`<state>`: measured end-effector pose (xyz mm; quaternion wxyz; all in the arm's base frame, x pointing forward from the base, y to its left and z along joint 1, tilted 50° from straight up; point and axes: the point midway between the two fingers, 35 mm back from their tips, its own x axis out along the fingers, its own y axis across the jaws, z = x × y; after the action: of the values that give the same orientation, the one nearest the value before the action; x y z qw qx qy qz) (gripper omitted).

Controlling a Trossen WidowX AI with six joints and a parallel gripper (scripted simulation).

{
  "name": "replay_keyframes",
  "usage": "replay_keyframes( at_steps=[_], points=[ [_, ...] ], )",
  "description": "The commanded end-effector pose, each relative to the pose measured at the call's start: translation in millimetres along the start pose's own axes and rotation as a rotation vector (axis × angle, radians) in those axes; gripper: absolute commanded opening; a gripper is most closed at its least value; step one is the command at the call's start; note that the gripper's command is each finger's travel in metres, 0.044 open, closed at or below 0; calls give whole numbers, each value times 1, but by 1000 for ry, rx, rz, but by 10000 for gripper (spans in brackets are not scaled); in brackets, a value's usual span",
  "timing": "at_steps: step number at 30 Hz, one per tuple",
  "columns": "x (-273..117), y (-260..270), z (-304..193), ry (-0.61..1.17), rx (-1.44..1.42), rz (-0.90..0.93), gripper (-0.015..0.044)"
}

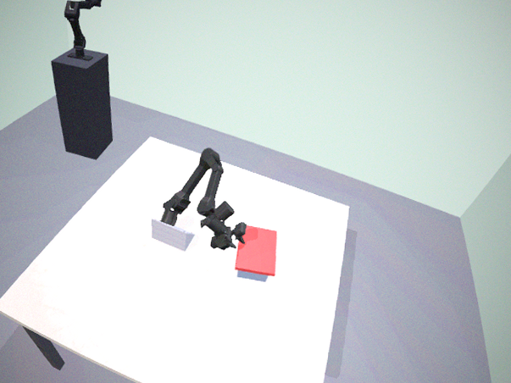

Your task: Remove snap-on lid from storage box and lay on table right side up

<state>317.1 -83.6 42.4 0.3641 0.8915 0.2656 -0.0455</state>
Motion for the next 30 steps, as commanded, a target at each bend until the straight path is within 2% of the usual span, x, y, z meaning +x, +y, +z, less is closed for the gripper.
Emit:
replay_keyframes(
  at_steps=[1,4,13,16,30],
  points=[
    [4,-2,0,-1,13,3,209],
    [4,-2,0,-1,13,3,130],
    [4,-2,0,-1,13,3,70],
    [4,-2,0,-1,13,3,0],
    [2,1,-1,2,5,4,0]
  ],
)
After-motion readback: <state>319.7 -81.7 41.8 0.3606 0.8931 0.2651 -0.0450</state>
